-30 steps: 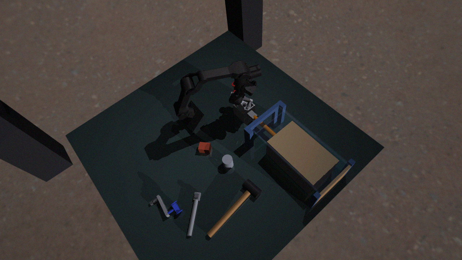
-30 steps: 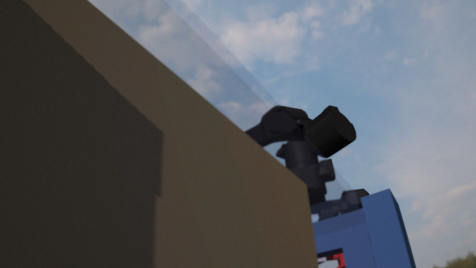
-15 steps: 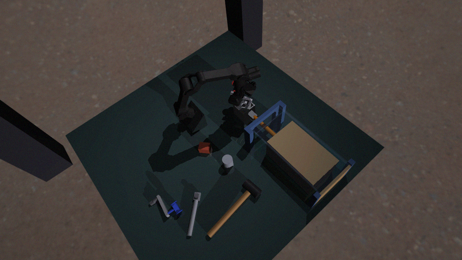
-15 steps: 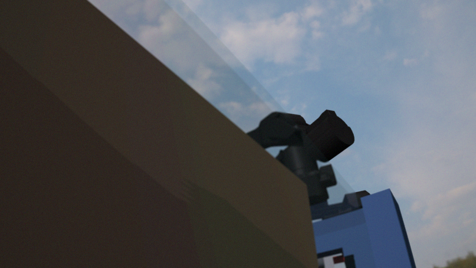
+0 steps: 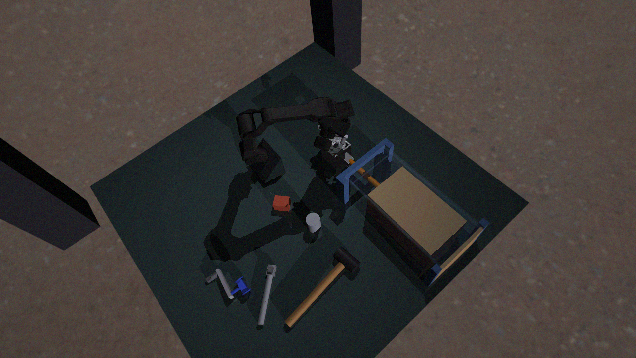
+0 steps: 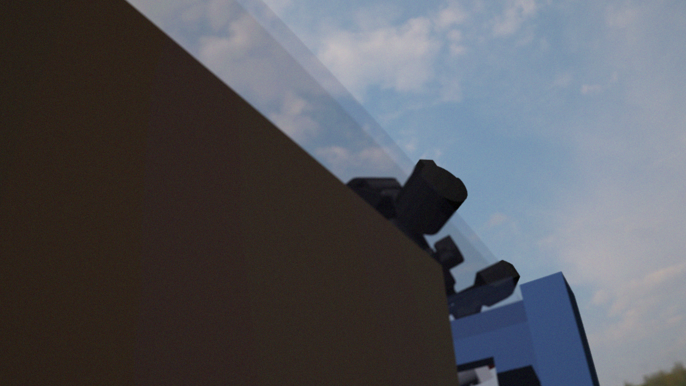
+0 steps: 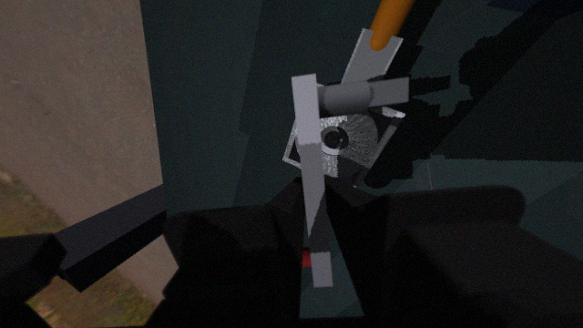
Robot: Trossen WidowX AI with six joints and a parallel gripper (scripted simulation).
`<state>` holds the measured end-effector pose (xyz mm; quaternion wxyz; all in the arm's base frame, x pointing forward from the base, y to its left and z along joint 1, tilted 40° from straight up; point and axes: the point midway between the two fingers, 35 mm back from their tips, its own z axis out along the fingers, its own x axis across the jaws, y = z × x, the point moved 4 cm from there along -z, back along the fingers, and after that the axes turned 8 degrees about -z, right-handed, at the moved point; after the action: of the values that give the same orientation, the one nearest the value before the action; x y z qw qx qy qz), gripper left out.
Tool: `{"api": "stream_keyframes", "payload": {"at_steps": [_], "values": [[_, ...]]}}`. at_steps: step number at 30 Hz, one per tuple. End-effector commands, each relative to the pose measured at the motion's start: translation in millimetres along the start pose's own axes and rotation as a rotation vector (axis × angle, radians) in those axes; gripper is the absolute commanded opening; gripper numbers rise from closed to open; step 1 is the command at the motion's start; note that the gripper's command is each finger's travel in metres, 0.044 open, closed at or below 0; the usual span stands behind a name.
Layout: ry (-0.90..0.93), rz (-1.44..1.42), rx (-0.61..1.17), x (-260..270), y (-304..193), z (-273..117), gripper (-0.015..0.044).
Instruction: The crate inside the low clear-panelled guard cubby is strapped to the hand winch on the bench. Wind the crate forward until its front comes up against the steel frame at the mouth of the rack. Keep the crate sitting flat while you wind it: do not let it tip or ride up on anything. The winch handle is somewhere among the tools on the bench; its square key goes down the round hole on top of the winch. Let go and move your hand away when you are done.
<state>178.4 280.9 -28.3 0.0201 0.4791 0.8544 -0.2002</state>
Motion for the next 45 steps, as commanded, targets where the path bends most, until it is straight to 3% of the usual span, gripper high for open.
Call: {"api": "stream_keyframes", "payload": {"at_steps": [1,45], "values": [[0.063,-0.005,-0.022,-1,0,-4,0.0000],[0.777,-0.013,-0.136,-28,-3,9,0.0000]]}}
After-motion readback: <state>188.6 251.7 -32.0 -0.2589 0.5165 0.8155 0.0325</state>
